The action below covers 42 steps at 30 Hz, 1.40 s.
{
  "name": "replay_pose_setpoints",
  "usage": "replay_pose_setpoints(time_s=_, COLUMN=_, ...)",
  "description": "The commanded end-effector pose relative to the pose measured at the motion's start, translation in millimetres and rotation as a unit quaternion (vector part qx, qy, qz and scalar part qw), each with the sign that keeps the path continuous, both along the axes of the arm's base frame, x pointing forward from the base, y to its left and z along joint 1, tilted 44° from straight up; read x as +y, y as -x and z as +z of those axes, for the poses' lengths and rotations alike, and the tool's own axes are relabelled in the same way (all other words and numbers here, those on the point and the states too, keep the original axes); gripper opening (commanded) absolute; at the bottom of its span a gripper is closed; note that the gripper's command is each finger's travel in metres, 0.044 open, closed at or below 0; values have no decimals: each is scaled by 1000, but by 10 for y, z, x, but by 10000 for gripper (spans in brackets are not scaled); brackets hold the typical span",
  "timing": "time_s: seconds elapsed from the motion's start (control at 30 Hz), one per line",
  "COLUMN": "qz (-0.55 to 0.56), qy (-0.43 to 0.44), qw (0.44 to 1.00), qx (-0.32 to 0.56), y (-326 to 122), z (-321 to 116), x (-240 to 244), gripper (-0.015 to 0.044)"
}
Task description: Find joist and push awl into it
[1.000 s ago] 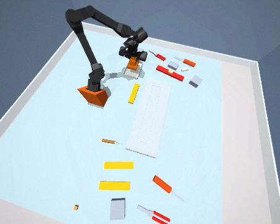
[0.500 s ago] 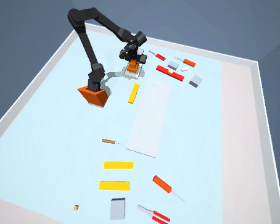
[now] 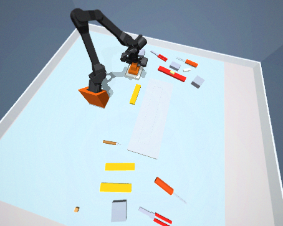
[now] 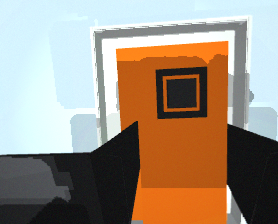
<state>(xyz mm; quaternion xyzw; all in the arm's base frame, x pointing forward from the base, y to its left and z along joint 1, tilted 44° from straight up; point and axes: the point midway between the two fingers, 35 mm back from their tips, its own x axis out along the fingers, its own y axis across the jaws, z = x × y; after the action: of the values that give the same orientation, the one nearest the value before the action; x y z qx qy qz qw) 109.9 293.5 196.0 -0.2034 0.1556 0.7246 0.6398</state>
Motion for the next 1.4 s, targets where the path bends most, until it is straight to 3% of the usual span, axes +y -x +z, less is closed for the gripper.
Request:
replay_pose_setpoints(time_s=0.0, qz=-3, qy=0, qw=1000, qx=1, y=0, z=-56, x=38, gripper=0)
replay_pose_setpoints(time_s=0.37, qz=-3, qy=0, qw=1000, qx=2, y=12, z=-128, x=107, gripper=0)
replay_pose_setpoints(time_s=0.77, qz=0, qy=0, qw=1000, qx=1, y=19, z=-111, x=99, gripper=315)
replay_pose_setpoints(time_s=0.93, qz=1, qy=5, qw=1000, qx=-1, y=-62, z=142, x=-136, gripper=440)
replay_pose_setpoints(time_s=1.13, qz=0, qy=3, qw=1000, qx=0, y=-44, z=563, x=-564, gripper=440)
replay_pose_setpoints(time_s=1.3, qz=0, qy=3, qw=1000, qx=0, y=-44, z=563, x=-564, gripper=440)
replay_pose_setpoints(time_s=1.37, qz=-16, qy=21, qw=1000, qx=9, y=-178, z=341, x=-466, gripper=440)
